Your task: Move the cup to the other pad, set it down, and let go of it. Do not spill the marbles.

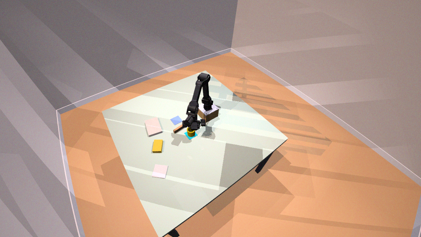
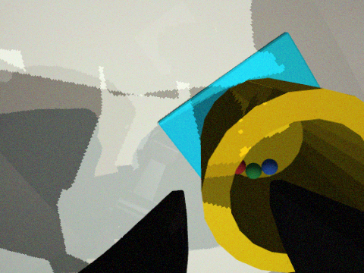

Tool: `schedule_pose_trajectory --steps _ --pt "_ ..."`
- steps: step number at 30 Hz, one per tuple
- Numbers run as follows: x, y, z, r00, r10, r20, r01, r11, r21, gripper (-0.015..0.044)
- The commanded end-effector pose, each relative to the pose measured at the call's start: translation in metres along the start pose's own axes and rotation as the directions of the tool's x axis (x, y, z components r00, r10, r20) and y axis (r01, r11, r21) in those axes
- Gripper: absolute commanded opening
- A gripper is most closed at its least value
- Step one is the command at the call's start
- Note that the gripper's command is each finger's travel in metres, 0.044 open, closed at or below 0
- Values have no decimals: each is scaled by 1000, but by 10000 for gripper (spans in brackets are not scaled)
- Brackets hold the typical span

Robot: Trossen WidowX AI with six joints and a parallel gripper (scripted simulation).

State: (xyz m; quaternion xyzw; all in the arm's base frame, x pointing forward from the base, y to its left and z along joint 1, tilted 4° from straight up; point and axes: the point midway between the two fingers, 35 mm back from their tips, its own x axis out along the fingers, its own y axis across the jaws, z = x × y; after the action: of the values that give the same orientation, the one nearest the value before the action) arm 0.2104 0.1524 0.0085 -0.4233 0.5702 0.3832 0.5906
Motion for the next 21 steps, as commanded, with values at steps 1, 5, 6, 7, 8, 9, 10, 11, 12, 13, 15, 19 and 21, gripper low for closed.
schedule_pose_trajectory --steps 1,5,6,7,8,9,10,11,12,13,15,19,21 --pt "-6 -1 1 1000 -2 -1 2 1000 5 147" --pt "-13 0 1 1000 -2 -1 2 1000 5 147" --pt "-15 0 1 1000 -2 -1 2 1000 5 147" --pt "-16 0 1 1000 -2 -1 2 1000 6 147" --pt "-18 0 1 1000 -2 -2 2 1000 6 147" --pt "-20 0 1 1000 -2 -2 2 1000 6 147" --pt "-21 0 0 1000 -2 -2 2 1000 6 147" --pt "-22 0 0 1000 -2 -2 2 1000 6 147" --pt "-23 1 0 1000 -2 -2 2 1000 6 147" --pt "-19 1 0 1000 1 0 -1 1000 2 173" --pt "-19 1 0 1000 1 0 -1 1000 2 225" --pt "-19 1 0 1000 1 0 -1 1000 2 330" --pt "-20 1 0 1000 1 0 -1 1000 2 383"
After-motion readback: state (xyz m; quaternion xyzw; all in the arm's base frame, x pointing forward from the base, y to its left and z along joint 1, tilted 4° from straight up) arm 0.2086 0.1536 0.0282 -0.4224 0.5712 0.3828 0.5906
